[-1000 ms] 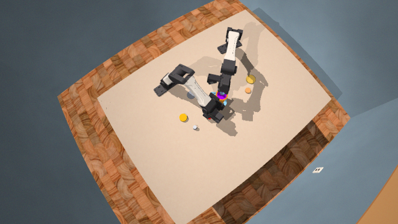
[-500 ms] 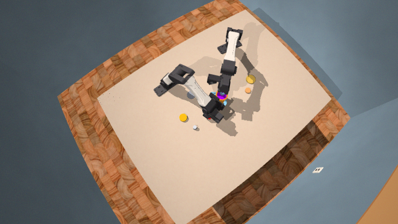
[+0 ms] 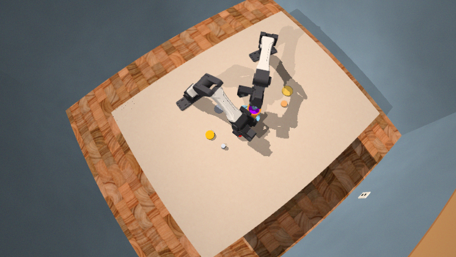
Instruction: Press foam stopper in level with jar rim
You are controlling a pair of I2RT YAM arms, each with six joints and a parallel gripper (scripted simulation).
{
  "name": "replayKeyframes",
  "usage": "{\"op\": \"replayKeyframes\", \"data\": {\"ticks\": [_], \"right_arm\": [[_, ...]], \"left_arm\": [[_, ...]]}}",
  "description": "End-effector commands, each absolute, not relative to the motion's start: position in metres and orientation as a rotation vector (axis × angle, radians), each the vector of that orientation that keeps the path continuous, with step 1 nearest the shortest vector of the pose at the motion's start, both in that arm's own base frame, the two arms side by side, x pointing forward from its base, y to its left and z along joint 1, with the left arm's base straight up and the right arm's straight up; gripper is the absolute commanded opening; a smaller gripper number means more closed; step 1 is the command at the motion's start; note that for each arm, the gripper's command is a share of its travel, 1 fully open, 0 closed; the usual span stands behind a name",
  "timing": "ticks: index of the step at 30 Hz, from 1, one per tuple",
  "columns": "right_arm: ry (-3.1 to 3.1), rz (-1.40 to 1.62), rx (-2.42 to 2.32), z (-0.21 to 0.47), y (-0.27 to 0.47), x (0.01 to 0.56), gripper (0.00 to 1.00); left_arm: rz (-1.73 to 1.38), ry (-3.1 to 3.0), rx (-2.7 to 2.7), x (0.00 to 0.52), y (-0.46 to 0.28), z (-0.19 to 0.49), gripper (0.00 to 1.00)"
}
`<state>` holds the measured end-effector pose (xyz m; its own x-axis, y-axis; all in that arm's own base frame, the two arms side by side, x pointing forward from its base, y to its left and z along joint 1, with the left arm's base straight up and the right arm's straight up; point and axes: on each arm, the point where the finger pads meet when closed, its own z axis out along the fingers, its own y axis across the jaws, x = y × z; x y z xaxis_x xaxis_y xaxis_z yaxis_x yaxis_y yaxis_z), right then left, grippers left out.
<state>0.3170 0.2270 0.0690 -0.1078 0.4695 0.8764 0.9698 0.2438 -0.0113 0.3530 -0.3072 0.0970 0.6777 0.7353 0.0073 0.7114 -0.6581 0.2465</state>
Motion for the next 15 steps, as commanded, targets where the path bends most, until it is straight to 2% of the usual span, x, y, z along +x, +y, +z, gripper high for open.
{"op": "replayKeyframes", "data": {"ticks": [1, 15], "right_arm": [[-1.771, -0.863, -1.297, 0.082, 0.230, 0.327, 0.64], [-1.771, -0.863, -1.297, 0.082, 0.230, 0.327, 0.64]], "left_arm": [[0.121, 1.203, 2.713, 0.350, -0.300, 0.067, 0.00], [0.143, 1.192, 2.682, 0.358, -0.306, 0.100, 0.00]]}}
